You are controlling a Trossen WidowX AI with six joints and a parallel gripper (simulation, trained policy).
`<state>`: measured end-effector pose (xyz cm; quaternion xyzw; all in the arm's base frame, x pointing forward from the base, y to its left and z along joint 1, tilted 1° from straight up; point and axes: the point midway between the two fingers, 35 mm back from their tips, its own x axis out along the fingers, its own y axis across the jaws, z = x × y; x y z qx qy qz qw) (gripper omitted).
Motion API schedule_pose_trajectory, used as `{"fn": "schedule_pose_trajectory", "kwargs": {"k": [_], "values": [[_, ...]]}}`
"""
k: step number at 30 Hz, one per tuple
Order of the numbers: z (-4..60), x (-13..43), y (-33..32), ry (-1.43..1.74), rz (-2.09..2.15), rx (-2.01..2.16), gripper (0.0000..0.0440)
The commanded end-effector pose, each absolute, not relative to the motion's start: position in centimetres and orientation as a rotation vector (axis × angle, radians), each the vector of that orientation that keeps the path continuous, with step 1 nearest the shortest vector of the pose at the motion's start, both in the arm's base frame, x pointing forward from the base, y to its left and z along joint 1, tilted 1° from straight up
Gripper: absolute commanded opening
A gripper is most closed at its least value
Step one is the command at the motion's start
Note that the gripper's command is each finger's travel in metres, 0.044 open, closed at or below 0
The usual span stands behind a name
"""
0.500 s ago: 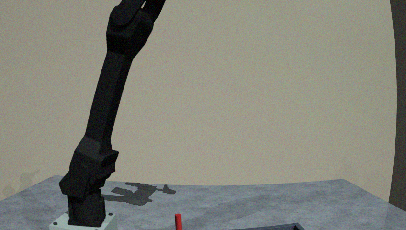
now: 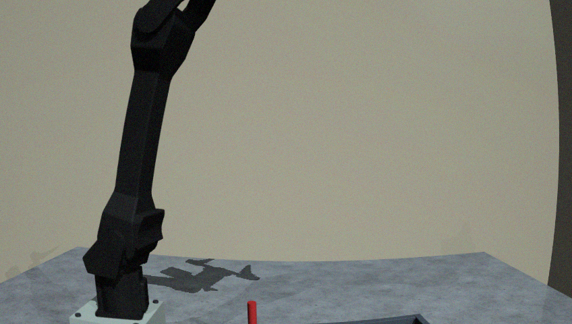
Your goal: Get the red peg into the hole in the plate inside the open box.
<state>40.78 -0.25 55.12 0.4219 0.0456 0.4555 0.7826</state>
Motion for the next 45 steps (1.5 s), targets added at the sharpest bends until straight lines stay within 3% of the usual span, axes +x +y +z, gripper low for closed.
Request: {"fn": "schedule_pose_trajectory", "kwargs": {"k": [1, 25, 35, 45], "values": [[53.6, 41.6, -1.3, 0.12, 0.9, 1.023, 0.044], [38.5, 44.6, -4.3, 0.352, 0.279, 1.541, 0.044], [32.2, 43.5, 0.9, 0.526, 0.058, 1.511, 0.044], [24.6, 38.8, 6.9, 0.795, -0.19, 1.372, 0.044]]}}
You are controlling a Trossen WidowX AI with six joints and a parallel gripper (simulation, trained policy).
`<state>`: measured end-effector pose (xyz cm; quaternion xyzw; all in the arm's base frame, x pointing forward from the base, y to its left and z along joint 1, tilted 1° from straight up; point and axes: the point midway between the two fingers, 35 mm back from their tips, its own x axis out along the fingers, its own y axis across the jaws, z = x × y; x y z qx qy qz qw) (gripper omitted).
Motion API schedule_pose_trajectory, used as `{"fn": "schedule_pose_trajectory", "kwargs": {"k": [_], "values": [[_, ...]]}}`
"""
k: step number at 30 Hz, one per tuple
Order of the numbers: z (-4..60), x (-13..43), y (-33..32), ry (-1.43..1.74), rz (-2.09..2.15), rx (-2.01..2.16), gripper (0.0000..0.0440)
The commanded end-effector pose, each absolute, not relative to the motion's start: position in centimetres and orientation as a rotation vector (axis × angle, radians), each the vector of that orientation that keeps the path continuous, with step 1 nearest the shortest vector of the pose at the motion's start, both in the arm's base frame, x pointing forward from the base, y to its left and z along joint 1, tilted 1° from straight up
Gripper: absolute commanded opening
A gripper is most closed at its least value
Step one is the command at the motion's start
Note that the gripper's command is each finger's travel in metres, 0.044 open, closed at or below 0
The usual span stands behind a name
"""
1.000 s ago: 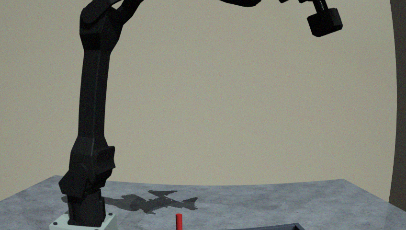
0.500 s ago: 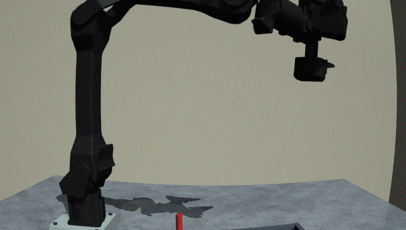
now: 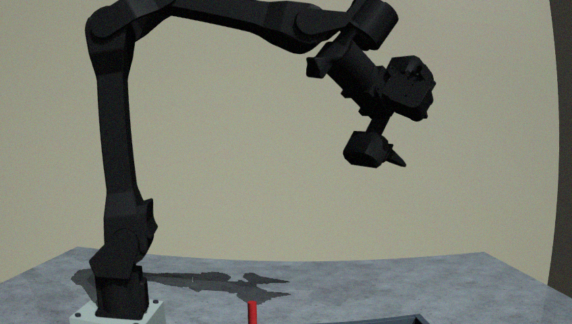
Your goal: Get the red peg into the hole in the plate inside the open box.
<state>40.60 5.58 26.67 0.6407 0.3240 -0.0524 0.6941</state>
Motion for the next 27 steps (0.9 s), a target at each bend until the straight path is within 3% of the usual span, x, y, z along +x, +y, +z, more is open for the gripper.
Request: {"fn": "schedule_pose_trajectory", "kwargs": {"k": [1, 27], "values": [[23.8, 38.2, 7.3, 0.821, -0.214, 1.355, 0.044], [9.9, 22.9, 8.4, 1.311, -0.86, 0.864, 0.044]]}}
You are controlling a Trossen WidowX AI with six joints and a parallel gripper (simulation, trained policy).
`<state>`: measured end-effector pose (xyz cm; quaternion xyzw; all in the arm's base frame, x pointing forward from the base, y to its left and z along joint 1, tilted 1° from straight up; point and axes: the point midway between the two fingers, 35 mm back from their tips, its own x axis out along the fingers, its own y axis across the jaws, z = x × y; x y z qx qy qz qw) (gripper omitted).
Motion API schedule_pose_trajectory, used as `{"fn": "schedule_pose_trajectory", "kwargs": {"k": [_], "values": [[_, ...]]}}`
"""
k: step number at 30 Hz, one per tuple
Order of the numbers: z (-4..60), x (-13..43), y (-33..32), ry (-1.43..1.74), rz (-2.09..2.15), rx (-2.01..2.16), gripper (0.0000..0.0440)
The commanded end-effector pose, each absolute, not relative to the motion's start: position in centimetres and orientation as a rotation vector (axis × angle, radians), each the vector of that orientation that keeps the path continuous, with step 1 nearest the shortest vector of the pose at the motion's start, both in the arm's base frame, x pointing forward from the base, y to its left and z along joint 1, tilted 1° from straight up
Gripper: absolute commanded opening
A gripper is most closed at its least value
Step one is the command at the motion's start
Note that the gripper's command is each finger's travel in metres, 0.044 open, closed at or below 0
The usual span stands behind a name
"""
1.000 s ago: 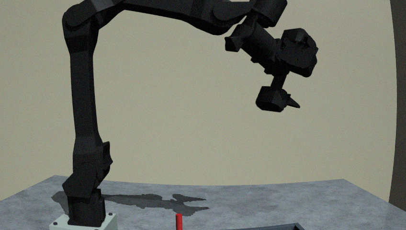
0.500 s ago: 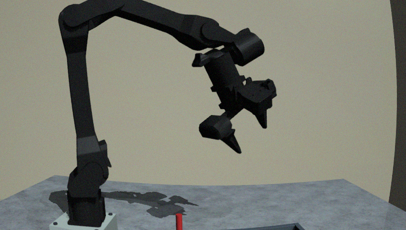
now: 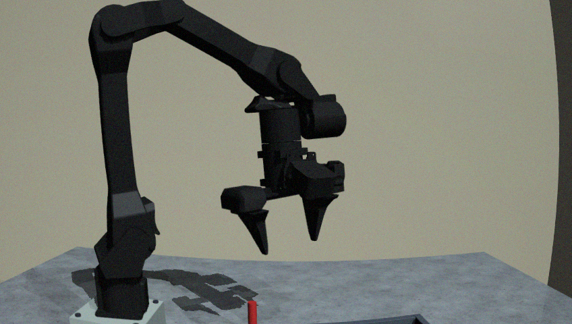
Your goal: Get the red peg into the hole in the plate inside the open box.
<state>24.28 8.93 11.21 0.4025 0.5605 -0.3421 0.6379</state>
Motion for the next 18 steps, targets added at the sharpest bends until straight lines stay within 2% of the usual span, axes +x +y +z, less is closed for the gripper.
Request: {"fn": "schedule_pose_trajectory", "kwargs": {"k": [1, 18], "values": [[9.5, 22.6, 8.3, 1.319, -0.88, 0.85, 0.0439], [2.7, 20.1, 7.5, 1.341, -1.029, 0.706, 0.0429]]}}
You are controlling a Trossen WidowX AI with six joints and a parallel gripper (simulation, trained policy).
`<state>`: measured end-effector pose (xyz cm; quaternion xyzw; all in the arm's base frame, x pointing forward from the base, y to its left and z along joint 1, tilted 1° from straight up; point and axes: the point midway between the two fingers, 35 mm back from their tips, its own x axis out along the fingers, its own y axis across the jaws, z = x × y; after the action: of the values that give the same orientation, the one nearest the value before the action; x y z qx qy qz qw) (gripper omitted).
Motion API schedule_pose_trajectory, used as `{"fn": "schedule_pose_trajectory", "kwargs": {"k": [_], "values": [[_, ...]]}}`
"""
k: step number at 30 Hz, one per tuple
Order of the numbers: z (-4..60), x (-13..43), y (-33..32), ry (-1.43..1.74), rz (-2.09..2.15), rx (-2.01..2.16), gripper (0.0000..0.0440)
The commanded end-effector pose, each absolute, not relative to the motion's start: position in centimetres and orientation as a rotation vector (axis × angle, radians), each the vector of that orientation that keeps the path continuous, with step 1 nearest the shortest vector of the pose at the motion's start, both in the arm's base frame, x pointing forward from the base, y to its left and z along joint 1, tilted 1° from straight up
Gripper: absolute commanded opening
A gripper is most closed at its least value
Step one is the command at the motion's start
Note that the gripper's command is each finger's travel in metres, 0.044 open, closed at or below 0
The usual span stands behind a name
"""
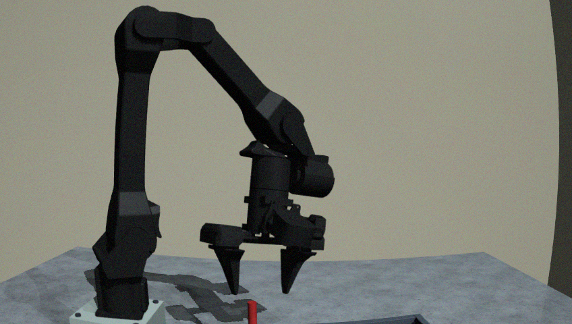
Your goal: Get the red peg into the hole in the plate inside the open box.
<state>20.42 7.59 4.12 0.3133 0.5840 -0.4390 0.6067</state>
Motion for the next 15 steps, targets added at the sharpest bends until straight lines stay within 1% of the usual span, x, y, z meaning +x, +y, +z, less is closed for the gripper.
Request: {"fn": "schedule_pose_trajectory", "kwargs": {"k": [1, 11, 13, 15], "values": [[2.2, 20.0, 7.5, 1.337, -1.026, 0.703, 0.0429], [-1.6, 19.5, 8.0, 1.296, -0.976, 0.691, 0.0419], [-2.1, 19.3, 8.0, 1.294, -0.97, 0.686, 0.0404], [-2.6, 19.0, 8.1, 1.297, -0.969, 0.683, 0.0371]]}}
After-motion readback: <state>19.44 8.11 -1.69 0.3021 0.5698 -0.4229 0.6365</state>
